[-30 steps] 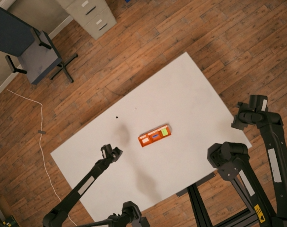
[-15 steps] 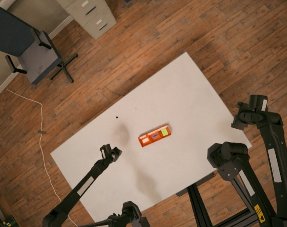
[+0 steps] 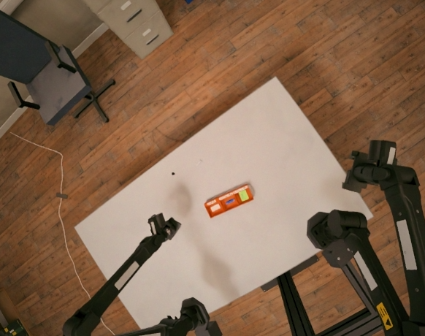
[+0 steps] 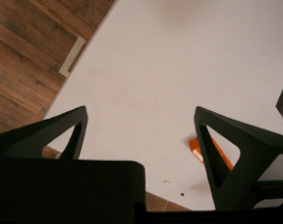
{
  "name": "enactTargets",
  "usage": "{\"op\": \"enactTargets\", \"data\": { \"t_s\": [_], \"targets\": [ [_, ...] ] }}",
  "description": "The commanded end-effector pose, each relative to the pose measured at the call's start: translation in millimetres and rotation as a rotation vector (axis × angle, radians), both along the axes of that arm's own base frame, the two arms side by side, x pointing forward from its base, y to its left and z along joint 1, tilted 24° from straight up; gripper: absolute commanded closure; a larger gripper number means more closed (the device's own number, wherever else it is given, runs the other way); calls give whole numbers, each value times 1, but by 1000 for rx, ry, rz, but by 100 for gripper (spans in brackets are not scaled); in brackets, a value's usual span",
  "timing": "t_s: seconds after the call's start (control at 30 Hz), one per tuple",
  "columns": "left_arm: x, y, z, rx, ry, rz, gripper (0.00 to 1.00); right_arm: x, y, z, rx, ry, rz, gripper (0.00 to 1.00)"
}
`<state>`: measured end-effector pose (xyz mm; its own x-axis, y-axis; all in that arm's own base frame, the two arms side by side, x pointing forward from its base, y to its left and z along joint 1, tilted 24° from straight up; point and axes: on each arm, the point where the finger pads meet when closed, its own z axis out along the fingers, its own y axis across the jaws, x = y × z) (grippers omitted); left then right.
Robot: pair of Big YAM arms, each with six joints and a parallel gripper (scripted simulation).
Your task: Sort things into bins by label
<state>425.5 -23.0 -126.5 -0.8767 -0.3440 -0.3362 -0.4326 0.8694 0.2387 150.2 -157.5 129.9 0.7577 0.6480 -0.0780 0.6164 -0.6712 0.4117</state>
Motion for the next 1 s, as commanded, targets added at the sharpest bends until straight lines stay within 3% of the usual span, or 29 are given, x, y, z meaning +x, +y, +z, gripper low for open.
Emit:
{"op": "enactTargets", "data": {
  "t_s": [0.0,0.43,0.47,0.57,0.97],
  "targets": [
    [-4,-3,-4,4,4,-8,89,-4,1,2,6,3,-11,0],
    [-6,-3,-6,5,8,-8,89,-4,1,2,6,3,-11,0],
    [3,-2,2,-1,-11,-3,89,-4,1,2,6,3,-11,0],
    [-4,-9,12,1,-10,-8,89,-4,1,2,6,3,-11,0],
    [7,-3,17,-2,-25,5,89,-4,1,2,6,3,-11,0]
  ]
}}
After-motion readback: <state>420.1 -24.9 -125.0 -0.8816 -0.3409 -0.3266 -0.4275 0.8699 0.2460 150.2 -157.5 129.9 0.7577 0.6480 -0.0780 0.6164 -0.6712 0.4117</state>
